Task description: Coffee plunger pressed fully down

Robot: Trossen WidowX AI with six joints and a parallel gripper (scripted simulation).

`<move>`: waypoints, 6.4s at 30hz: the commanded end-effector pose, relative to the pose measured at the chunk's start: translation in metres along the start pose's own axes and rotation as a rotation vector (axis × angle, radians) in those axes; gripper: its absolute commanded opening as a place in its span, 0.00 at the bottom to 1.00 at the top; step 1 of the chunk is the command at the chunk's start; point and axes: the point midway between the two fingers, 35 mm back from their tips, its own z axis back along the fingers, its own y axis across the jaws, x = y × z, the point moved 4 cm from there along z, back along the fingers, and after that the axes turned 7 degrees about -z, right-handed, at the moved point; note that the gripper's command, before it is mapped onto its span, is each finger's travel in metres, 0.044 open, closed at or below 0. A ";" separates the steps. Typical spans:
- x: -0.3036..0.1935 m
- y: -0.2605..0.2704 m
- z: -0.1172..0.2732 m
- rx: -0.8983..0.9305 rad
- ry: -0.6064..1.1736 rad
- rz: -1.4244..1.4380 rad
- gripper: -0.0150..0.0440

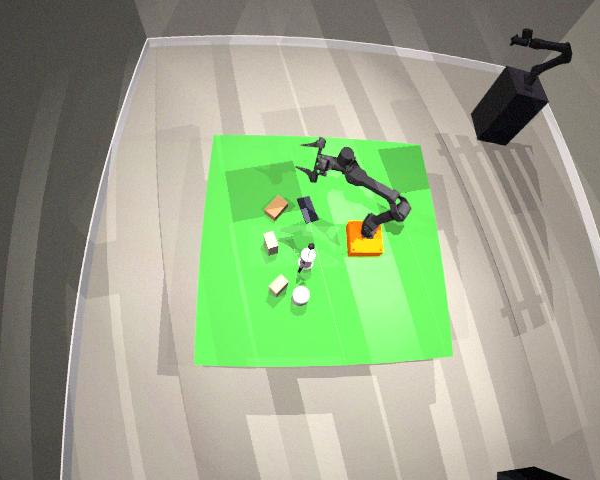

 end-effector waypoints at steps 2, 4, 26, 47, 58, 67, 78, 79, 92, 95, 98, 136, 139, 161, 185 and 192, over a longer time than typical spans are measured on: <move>0.024 0.063 0.002 0.148 0.044 -0.215 1.00; 0.036 0.091 0.008 0.220 0.072 -0.305 1.00; 0.059 0.263 0.132 0.691 0.444 -0.632 1.00; 0.029 0.300 0.123 0.708 0.436 -0.628 1.00; 0.025 0.313 0.111 0.707 0.435 -0.629 1.00; 0.024 0.316 0.108 0.706 0.435 -0.629 0.78; 0.024 0.316 0.108 0.706 0.435 -0.629 0.45; 0.024 0.316 0.108 0.706 0.435 -0.629 0.45; 0.017 0.323 0.107 0.706 0.434 -0.629 0.45; 0.013 0.327 0.106 0.706 0.434 -0.629 0.45; 0.010 0.331 0.106 0.706 0.434 -0.629 0.45; -0.035 0.375 0.101 0.706 0.434 -0.630 0.45; -0.038 0.378 0.101 0.706 0.433 -0.630 0.45; -0.039 0.395 0.085 0.706 0.432 -0.630 0.45; -0.035 0.397 0.078 0.706 0.431 -0.631 0.45; -0.034 0.398 0.077 0.706 0.431 -0.631 0.45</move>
